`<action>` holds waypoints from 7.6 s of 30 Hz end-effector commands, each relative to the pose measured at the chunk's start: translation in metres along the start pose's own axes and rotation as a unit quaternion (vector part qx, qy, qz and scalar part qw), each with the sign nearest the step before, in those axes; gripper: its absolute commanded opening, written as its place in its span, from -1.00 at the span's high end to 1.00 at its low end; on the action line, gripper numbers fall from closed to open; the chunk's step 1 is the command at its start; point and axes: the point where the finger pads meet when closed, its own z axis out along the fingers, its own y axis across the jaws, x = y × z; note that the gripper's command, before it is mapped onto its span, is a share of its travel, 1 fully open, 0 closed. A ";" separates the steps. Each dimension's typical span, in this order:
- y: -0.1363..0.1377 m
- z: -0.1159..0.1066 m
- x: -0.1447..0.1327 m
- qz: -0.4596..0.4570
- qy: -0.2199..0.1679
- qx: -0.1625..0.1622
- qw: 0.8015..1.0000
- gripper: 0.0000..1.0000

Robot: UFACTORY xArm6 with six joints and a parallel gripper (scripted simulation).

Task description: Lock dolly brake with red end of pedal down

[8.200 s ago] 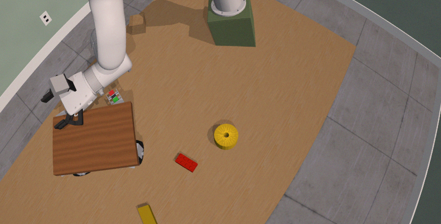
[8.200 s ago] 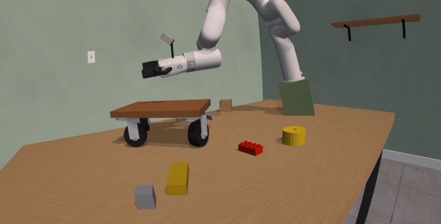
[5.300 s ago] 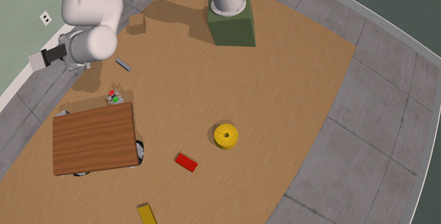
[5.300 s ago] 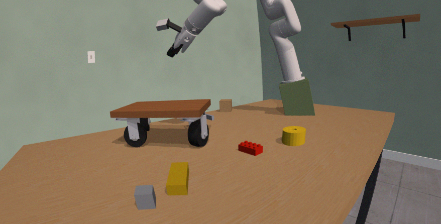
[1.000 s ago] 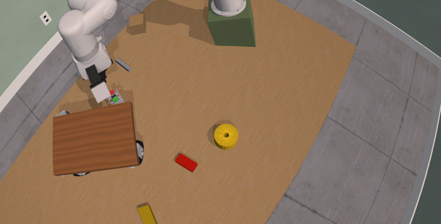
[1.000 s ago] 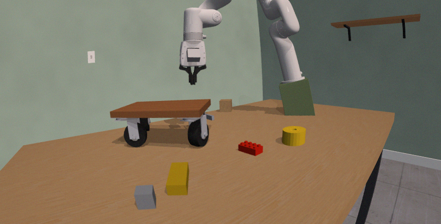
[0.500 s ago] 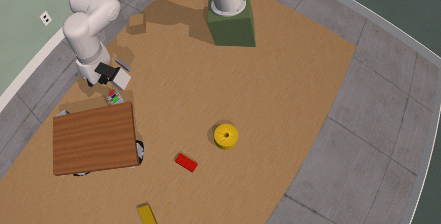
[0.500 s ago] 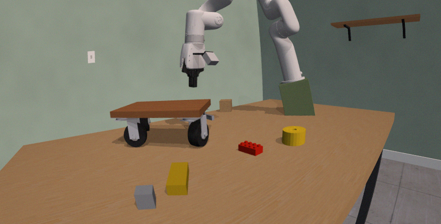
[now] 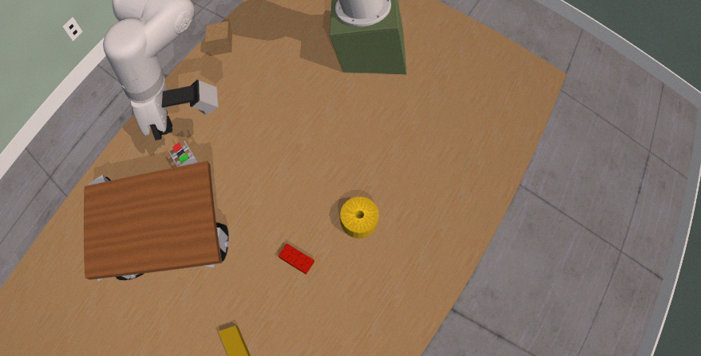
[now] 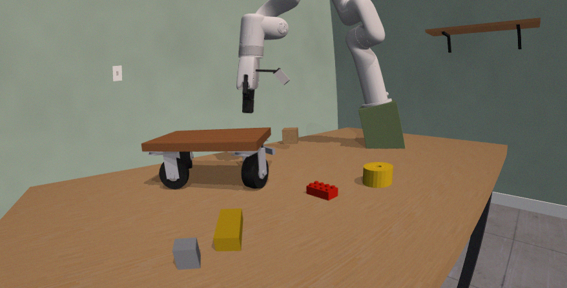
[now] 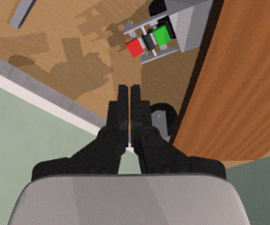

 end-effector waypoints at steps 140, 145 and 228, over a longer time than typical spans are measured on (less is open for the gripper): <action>0.006 0.070 0.006 -0.231 0.050 -0.036 0.971 1.00; 0.006 0.070 0.006 -0.231 0.050 -0.036 0.971 1.00; 0.002 0.002 -0.002 -0.231 0.050 -0.036 0.971 1.00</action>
